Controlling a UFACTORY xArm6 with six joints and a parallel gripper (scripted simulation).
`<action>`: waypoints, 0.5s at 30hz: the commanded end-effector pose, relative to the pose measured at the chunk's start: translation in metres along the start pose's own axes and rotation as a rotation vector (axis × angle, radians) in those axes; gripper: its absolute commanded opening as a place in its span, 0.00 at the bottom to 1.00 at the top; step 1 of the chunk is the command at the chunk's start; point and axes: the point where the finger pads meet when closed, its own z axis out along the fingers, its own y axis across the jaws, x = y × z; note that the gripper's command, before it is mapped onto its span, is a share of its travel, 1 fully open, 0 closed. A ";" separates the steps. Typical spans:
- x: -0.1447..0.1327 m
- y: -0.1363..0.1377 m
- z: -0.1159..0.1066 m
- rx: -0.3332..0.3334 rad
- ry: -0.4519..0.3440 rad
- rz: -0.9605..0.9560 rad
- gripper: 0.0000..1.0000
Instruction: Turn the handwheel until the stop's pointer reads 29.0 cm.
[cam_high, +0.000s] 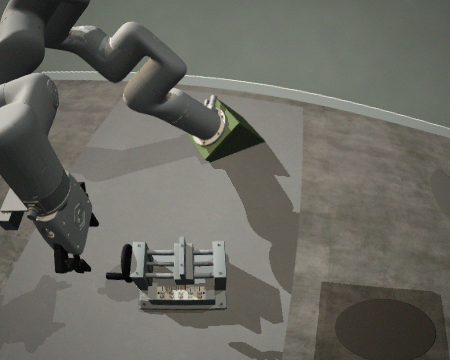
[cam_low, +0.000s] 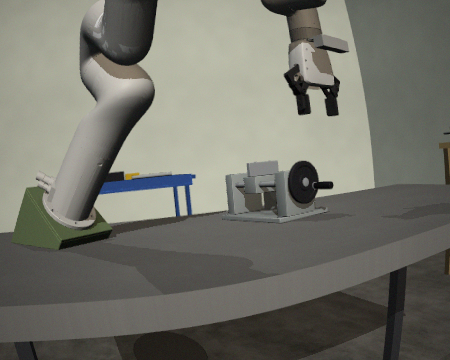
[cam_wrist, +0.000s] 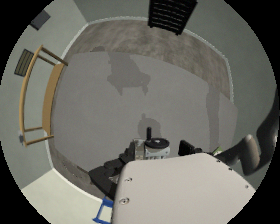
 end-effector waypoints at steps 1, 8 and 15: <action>0.000 -0.001 -0.001 -0.001 0.002 0.002 1.00; 0.000 -0.001 -0.001 -0.001 0.002 0.002 0.57; -0.022 0.000 -0.001 -0.001 0.002 0.002 0.57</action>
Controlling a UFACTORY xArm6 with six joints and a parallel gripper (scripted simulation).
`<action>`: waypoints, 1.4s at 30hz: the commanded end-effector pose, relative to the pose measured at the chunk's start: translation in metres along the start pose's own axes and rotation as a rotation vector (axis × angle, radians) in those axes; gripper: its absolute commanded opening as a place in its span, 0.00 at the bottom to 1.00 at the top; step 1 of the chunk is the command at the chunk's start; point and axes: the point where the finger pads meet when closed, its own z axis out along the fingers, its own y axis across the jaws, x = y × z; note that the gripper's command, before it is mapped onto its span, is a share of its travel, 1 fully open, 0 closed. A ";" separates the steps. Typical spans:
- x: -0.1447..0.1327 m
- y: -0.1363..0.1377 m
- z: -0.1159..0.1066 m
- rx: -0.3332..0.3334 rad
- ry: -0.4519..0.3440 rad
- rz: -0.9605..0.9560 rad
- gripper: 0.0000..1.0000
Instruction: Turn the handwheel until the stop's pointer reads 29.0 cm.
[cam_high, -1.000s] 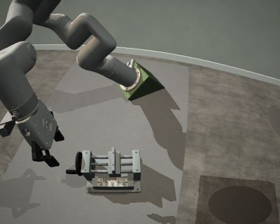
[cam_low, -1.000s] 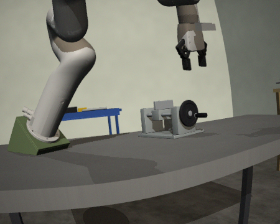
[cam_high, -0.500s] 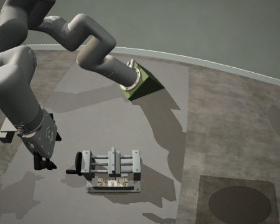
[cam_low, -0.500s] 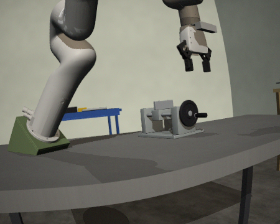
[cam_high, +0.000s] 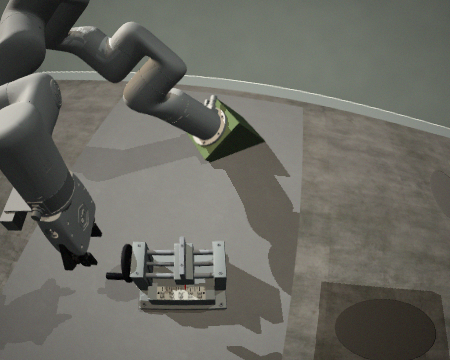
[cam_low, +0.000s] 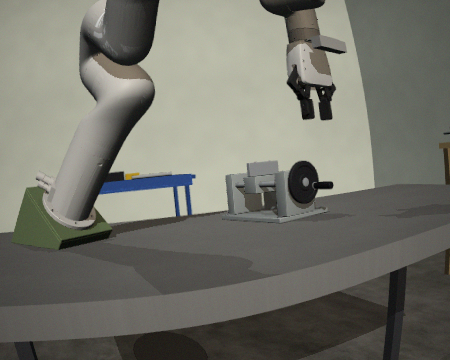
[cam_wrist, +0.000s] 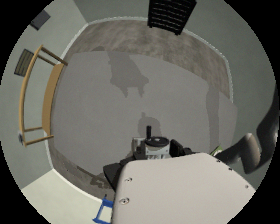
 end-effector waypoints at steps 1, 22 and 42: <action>-0.024 0.000 -0.001 0.002 -0.001 0.000 0.57; -0.207 0.003 -0.001 0.002 -0.001 0.000 0.57; -0.212 0.003 0.046 0.002 -0.001 0.000 0.57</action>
